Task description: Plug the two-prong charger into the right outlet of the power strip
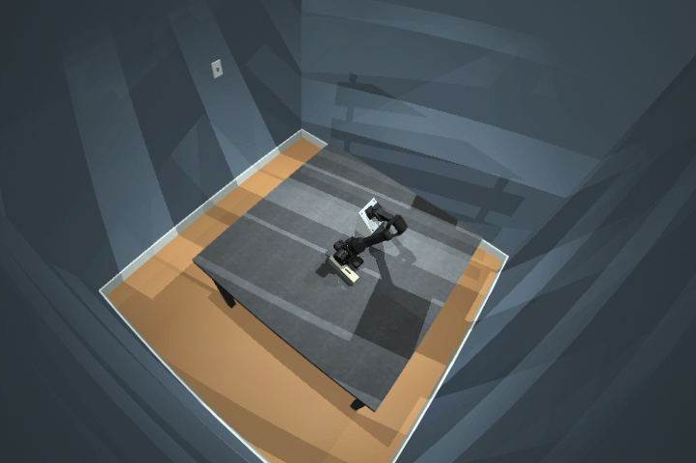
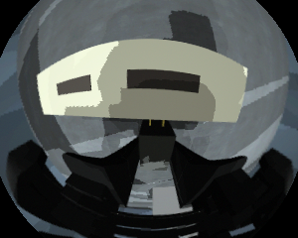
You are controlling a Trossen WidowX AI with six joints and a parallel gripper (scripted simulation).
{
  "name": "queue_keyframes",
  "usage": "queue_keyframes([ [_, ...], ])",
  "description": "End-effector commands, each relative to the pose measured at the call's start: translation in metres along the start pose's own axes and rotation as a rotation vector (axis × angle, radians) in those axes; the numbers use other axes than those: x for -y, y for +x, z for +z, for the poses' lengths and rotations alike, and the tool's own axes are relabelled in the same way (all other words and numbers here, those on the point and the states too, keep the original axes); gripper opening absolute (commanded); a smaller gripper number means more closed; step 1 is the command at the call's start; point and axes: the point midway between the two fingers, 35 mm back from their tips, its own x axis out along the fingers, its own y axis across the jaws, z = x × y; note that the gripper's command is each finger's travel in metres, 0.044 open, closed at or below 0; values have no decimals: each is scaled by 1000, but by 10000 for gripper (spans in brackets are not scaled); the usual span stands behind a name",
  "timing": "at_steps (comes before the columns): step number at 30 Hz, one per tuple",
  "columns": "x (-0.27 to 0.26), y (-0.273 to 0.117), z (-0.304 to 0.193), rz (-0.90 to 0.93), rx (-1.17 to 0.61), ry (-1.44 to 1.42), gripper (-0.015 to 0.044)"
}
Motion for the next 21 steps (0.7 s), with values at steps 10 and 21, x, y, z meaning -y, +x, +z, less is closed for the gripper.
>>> queue_keyframes([
  [10, -1, 0, 4, 3, -1, 1, 0],
  [21, -1, -1, 6, 3, -1, 1, 0],
])
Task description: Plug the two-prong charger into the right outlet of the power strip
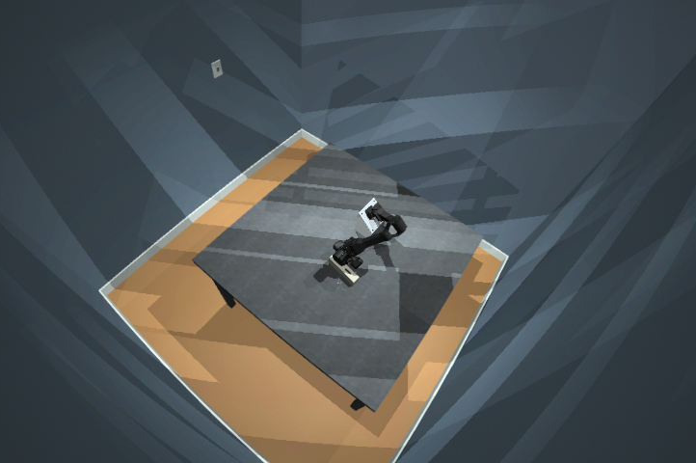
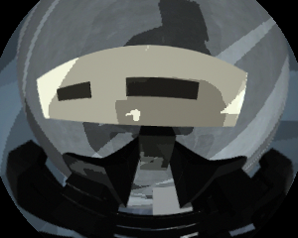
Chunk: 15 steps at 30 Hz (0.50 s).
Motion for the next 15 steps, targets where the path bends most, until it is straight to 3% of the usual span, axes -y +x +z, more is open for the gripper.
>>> queue_keyframes([
  [1, -1, -1, 3, 3, 2, -4, 0],
  [15, -1, -1, 6, 3, 2, -4, 0],
])
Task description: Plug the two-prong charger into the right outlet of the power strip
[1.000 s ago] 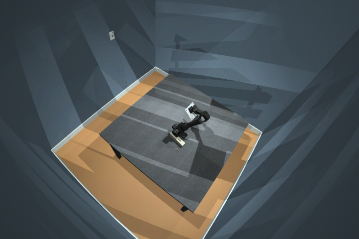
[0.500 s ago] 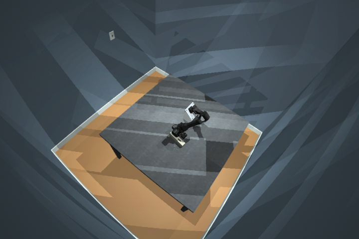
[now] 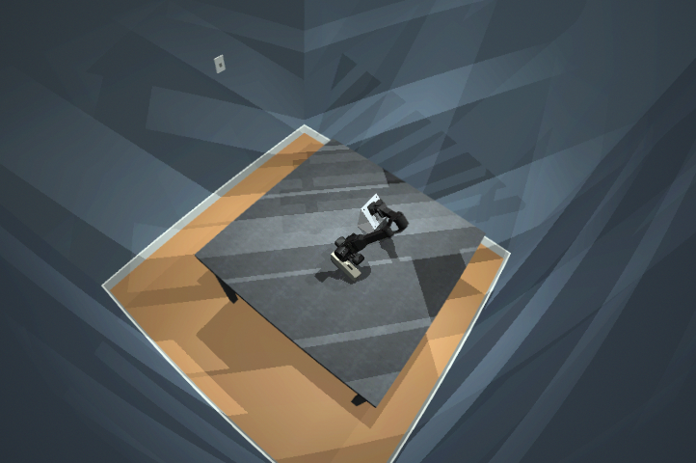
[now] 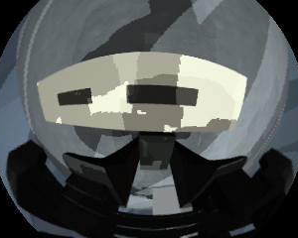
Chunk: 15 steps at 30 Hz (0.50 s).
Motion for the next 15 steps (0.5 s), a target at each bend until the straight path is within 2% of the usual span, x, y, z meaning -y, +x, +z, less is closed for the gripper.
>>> queue_keyframes([
  [1, -1, -1, 3, 3, 2, -5, 0],
  [15, -1, -1, 5, 3, 2, -5, 0],
])
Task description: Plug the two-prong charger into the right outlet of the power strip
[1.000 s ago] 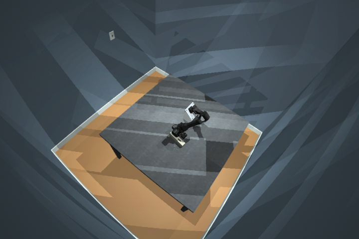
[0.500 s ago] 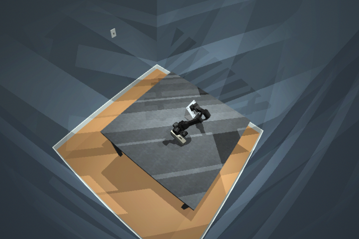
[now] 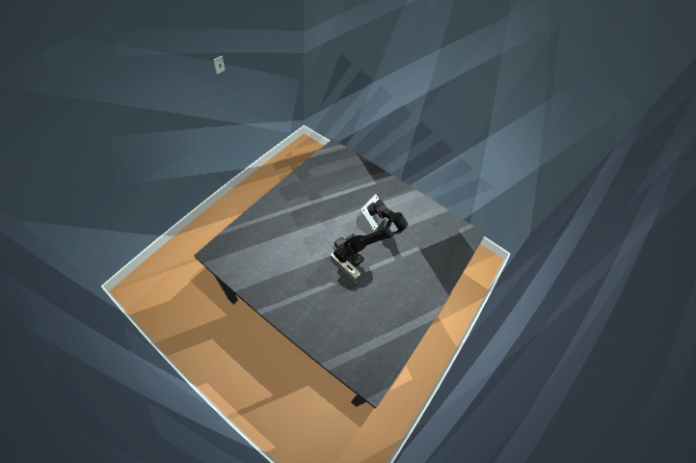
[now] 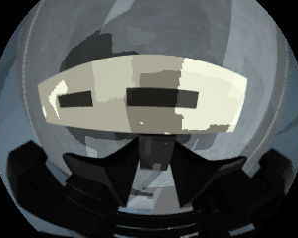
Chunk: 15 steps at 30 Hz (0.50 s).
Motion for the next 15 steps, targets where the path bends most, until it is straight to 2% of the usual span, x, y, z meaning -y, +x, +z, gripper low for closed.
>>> queue_keyframes([
  [1, -1, -1, 4, 0, 6, -9, 0],
  [15, -1, -1, 9, 0, 7, -10, 0],
])
